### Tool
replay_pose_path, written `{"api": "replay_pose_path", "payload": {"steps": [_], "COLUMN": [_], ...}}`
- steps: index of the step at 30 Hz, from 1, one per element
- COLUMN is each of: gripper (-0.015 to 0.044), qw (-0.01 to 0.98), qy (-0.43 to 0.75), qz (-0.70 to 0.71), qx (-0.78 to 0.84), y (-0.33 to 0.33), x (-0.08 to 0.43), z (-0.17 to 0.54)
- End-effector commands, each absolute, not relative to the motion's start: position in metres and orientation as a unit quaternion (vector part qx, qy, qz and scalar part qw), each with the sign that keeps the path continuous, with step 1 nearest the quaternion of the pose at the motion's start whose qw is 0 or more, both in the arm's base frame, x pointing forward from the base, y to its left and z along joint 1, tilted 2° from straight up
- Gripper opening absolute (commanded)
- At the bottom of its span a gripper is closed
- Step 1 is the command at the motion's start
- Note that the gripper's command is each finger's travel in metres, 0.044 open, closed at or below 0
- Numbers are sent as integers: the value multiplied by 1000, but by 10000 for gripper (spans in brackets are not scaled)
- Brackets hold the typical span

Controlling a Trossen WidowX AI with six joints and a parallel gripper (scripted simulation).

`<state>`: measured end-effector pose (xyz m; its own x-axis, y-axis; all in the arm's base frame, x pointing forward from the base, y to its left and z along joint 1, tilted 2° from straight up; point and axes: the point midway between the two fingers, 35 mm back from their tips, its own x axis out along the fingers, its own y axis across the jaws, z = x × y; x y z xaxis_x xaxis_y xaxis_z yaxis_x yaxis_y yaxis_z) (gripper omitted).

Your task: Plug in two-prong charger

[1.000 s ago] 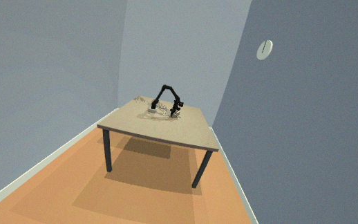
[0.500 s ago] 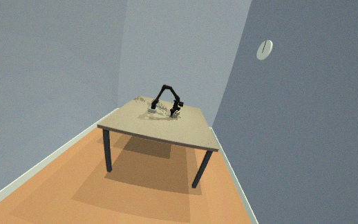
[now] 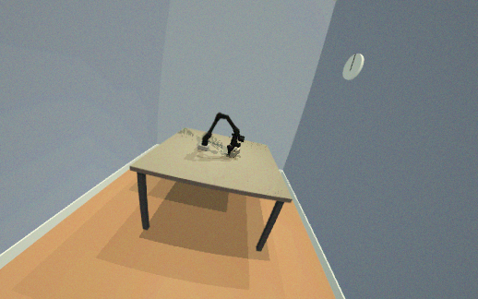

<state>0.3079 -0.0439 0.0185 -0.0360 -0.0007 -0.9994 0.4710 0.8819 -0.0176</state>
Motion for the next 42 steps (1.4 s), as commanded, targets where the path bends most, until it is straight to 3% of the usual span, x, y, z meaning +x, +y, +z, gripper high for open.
{"api": "replay_pose_path", "payload": {"steps": [1,42], "gripper": [440,440], "qw": [671,679], "qy": [699,692], "qz": [-179,-181], "qx": [169,169], "y": [-44,-34], "x": [304,289], "z": [16,16]}}
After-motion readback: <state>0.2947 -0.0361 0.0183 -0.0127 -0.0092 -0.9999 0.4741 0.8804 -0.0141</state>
